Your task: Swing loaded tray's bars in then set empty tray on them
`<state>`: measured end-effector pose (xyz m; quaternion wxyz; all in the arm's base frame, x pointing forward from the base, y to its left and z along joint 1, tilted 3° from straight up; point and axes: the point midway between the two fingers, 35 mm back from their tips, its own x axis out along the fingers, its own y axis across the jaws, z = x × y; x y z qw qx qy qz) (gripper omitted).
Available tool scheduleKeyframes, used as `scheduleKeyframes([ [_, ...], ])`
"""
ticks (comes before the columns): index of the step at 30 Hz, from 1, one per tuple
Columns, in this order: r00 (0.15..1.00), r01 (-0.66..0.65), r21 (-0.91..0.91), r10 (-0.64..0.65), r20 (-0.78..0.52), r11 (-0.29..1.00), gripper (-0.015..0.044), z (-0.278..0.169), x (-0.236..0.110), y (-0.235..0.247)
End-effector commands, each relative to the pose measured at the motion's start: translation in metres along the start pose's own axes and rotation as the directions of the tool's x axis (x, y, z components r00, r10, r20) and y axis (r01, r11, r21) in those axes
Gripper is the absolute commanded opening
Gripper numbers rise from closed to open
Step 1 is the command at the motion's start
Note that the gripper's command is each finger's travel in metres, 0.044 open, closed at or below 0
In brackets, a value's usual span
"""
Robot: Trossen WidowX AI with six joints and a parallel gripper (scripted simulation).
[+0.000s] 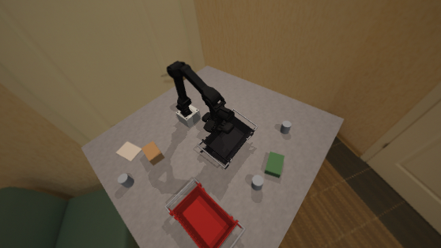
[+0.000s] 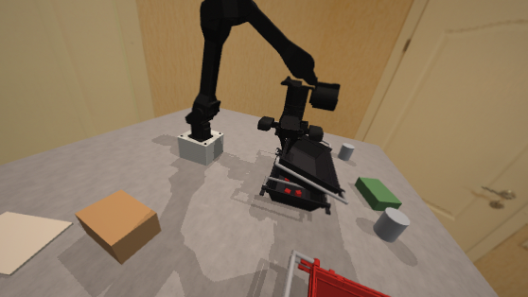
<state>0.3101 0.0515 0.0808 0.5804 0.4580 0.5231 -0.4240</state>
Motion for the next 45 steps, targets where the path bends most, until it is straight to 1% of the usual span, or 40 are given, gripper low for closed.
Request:
scheduleKeyframes([
  [1, 1.000, 0.021, -0.002, -0.021, -0.001, 1.000, 0.0000, 0.000, 0.004, -0.005],
  [14, 1.000, 0.021, -0.002, -0.021, -0.001, 1.000, 0.0000, 0.000, 0.004, -0.005],
  [15, 1.000, 0.001, 0.000, -0.001, 0.000, 1.000, 0.0000, 0.000, 0.000, 0.000],
  [24, 1.000, 0.021, -0.002, -0.021, -0.001, 1.000, 0.0000, 0.000, 0.010, -0.009],
  [45, 1.000, 0.021, -0.002, -0.021, -0.001, 1.000, 0.0000, 0.000, 0.011, -0.009],
])
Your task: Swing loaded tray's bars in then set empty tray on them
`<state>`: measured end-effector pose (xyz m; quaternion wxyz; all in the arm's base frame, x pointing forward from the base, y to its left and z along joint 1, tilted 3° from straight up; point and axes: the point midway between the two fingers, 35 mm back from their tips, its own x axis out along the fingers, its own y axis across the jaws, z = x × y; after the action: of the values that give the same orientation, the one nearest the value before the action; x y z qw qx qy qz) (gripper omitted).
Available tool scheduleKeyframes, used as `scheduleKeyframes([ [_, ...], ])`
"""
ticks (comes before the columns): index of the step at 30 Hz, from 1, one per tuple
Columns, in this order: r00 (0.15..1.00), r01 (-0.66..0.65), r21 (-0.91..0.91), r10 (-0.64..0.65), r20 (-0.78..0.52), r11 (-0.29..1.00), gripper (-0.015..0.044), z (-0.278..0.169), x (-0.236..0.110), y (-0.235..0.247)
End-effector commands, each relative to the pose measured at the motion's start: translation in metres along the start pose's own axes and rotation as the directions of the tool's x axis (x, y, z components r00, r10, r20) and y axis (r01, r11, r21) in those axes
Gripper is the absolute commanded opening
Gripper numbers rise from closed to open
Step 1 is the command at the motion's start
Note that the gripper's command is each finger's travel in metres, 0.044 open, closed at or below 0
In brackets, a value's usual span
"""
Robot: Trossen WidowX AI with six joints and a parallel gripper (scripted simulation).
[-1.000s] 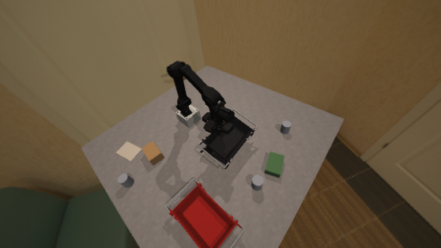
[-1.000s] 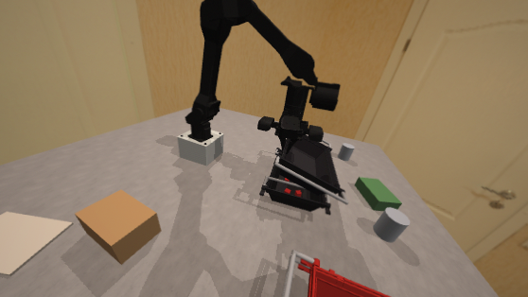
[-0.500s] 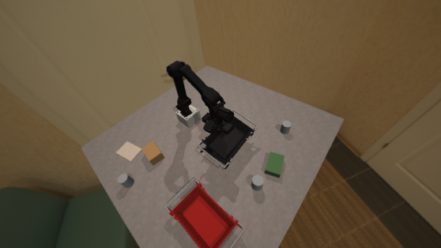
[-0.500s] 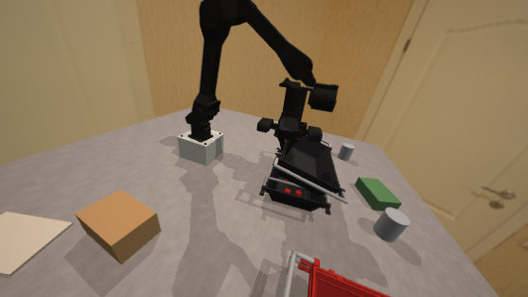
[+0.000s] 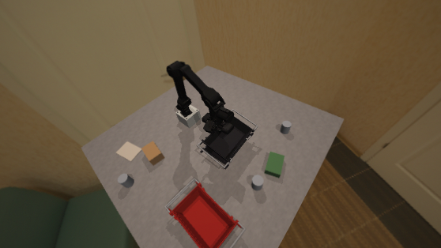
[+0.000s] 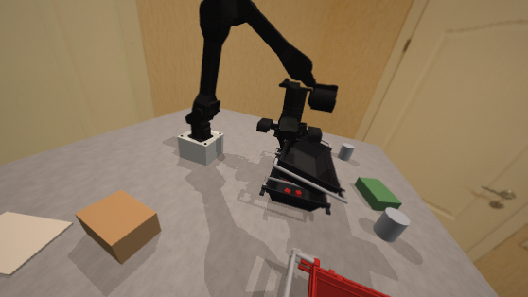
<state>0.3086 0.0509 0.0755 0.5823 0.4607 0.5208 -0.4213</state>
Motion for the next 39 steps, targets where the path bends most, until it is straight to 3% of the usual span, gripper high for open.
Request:
scheduleKeyframes([
  [1, 1.000, 0.031, -0.003, -0.031, -0.001, 1.000, 0.0000, -0.0003, 0.0054, -0.0072],
  [39, 1.000, 0.003, 0.000, -0.003, 0.000, 1.000, 0.0000, 0.0000, 0.0012, -0.0009],
])
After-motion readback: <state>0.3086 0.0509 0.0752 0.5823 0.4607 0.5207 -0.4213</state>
